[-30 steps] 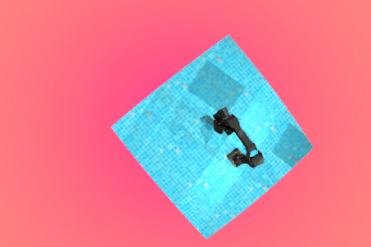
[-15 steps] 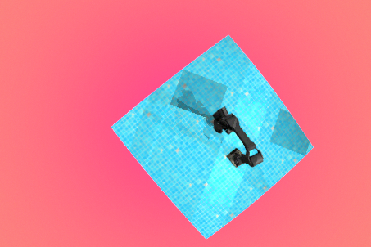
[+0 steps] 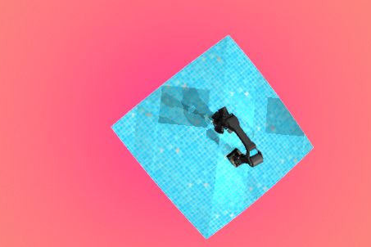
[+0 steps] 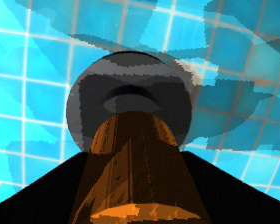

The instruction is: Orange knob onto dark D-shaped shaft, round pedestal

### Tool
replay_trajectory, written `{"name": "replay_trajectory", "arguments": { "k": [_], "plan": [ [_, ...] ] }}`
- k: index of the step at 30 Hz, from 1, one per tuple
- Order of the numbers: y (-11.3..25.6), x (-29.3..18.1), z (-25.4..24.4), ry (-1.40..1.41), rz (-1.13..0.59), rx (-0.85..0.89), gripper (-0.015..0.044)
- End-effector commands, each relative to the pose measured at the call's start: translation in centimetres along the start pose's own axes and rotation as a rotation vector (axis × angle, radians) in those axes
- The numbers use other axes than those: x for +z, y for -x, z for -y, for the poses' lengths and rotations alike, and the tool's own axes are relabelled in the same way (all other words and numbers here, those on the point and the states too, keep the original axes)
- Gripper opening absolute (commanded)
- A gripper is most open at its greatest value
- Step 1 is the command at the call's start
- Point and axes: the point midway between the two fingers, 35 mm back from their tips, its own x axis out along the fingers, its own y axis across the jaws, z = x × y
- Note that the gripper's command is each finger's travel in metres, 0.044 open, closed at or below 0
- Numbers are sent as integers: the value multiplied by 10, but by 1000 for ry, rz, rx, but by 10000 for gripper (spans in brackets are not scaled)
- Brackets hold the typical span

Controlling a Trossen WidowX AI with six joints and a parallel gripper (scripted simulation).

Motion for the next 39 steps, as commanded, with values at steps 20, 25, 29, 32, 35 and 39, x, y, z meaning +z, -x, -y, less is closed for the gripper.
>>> {"name": "replay_trajectory", "arguments": {
  "k": [20, 25, 29, 32, 35, 39],
  "plan": [
    [0, 1, -3, 49, -4, -2, 0],
    [2, 0, -1, 75, -4, -2, 0],
    [2, -1, 1, 217, -4, -2, 0],
    [1, -1, 2, 258, -4, -2, 0],
    [0, -1, 2, 258, -4, -2, 0],
    [-1, -1, 1, 258, -4, -2, 0]
  ]
}}
